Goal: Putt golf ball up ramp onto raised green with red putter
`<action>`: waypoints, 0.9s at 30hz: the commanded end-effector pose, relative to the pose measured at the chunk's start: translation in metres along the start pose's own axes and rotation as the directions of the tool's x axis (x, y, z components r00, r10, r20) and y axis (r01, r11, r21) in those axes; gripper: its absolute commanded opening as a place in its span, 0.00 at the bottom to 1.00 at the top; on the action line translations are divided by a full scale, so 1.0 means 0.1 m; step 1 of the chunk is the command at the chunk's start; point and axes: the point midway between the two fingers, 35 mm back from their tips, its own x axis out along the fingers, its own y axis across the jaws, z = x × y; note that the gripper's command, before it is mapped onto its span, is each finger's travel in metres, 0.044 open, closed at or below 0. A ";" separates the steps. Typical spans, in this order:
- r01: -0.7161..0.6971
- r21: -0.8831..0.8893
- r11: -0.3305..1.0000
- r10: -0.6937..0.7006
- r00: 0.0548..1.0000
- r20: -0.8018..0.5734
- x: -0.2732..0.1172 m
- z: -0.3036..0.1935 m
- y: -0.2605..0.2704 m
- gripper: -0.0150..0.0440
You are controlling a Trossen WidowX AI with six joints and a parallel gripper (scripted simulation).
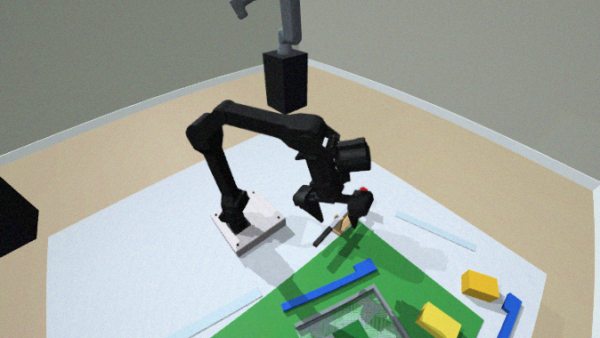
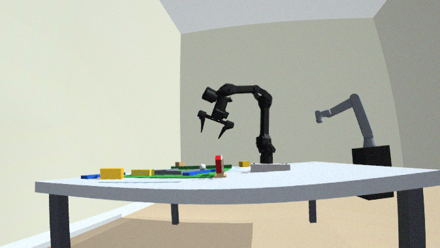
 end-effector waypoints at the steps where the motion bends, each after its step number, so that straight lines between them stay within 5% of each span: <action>1: -0.187 0.097 0.978 0.170 0.973 0.154 0.43 0.12 0.31 1.00; 6: -0.370 0.180 0.911 0.305 0.901 0.309 0.73 0.20 0.65 1.00; 27: -0.370 0.180 0.911 0.305 0.901 0.308 1.15 0.20 0.82 1.00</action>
